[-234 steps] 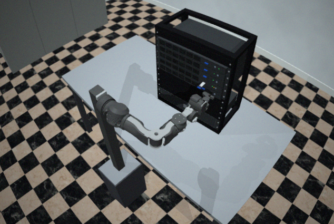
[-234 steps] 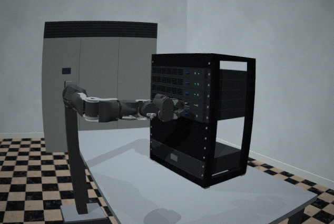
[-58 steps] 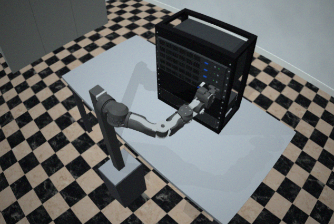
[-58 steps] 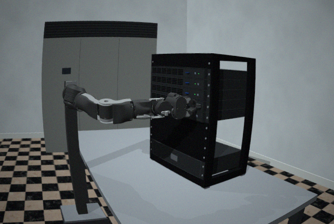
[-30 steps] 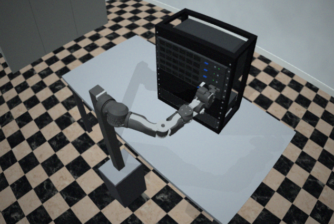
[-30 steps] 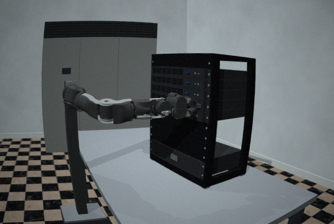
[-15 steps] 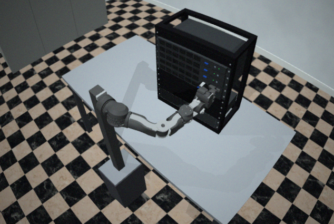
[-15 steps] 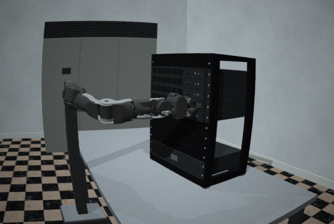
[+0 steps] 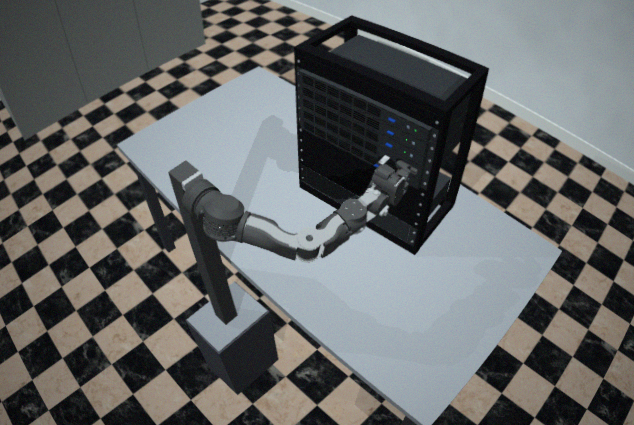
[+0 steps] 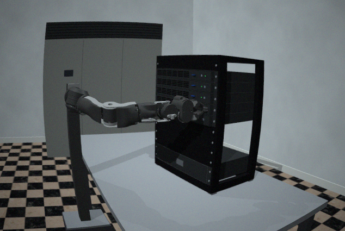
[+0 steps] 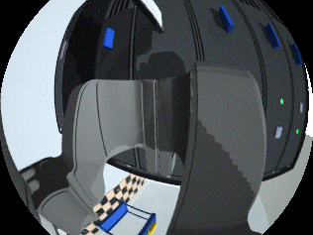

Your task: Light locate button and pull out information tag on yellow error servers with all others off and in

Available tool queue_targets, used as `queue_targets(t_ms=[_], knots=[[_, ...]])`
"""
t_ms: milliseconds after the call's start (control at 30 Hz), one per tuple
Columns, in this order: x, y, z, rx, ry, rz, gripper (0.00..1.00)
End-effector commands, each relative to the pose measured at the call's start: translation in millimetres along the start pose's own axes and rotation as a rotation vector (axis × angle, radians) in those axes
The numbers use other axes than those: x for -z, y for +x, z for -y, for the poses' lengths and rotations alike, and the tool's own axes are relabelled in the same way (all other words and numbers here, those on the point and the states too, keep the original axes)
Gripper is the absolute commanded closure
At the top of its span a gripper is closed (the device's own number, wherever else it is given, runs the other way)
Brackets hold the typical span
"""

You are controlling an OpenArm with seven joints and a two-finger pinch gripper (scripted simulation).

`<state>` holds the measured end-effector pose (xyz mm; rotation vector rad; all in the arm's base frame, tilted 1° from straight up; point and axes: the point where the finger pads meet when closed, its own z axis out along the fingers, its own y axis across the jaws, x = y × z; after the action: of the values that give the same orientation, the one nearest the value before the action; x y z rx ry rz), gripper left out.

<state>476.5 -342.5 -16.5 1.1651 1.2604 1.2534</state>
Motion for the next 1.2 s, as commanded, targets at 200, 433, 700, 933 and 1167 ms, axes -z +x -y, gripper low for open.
queue_targets(t_ms=[200, 433, 700, 933, 1167], knots=[[-2, 1, -2, 0.000, -0.001, 0.005, 1.00], [-2, 1, -2, 0.000, -0.001, 0.005, 1.00], [3, 1, -3, 0.001, -0.002, 0.005, 1.00], [27, 0, -3, 0.002, -0.002, 0.008, 1.00], [52, 0, -3, 0.003, -0.003, 0.008, 1.00]])
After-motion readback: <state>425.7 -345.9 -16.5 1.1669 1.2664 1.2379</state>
